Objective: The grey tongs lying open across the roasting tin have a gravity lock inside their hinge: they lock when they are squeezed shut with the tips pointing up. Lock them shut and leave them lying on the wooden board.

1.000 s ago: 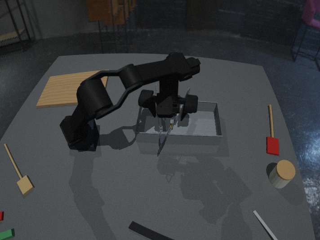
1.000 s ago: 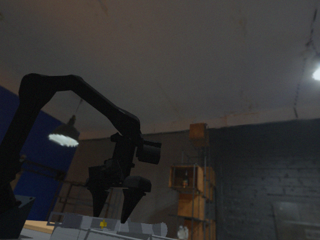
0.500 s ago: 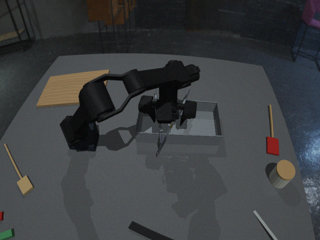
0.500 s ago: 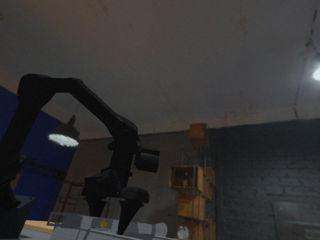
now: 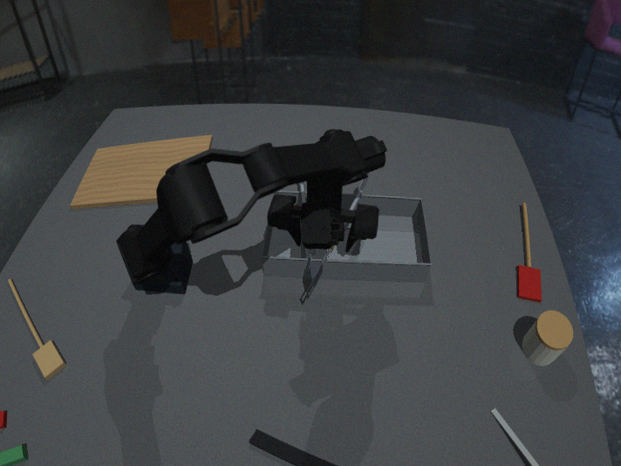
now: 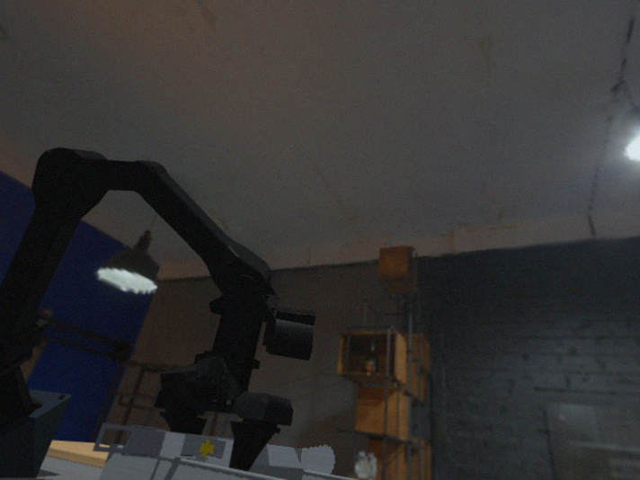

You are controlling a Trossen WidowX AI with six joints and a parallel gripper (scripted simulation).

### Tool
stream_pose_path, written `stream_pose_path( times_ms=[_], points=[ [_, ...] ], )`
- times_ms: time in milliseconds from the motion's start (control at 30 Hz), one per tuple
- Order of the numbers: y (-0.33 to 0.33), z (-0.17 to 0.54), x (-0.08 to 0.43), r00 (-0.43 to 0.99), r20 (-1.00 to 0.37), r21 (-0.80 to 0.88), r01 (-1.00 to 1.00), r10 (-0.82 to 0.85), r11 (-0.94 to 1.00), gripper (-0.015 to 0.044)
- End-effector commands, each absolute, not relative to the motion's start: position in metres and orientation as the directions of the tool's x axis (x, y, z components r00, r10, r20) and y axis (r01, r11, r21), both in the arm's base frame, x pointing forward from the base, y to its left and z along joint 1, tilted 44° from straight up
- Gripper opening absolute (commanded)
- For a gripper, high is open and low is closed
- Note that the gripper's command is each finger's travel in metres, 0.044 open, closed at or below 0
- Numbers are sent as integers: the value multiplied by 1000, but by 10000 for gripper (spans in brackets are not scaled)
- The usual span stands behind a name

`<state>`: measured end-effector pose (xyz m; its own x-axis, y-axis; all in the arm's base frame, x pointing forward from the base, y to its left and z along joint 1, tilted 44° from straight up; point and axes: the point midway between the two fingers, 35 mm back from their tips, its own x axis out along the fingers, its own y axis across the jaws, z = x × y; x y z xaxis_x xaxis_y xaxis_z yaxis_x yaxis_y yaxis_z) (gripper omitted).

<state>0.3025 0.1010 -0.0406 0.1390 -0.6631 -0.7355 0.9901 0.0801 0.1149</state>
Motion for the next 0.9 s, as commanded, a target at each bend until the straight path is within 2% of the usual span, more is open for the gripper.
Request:
stream_pose_path(
  times_ms=[0,867],
  points=[
    [102,-40,303,140,-736,116,990,-663,80,361],
    [102,-40,303,140,-736,116,990,-663,80,188]
  ],
)
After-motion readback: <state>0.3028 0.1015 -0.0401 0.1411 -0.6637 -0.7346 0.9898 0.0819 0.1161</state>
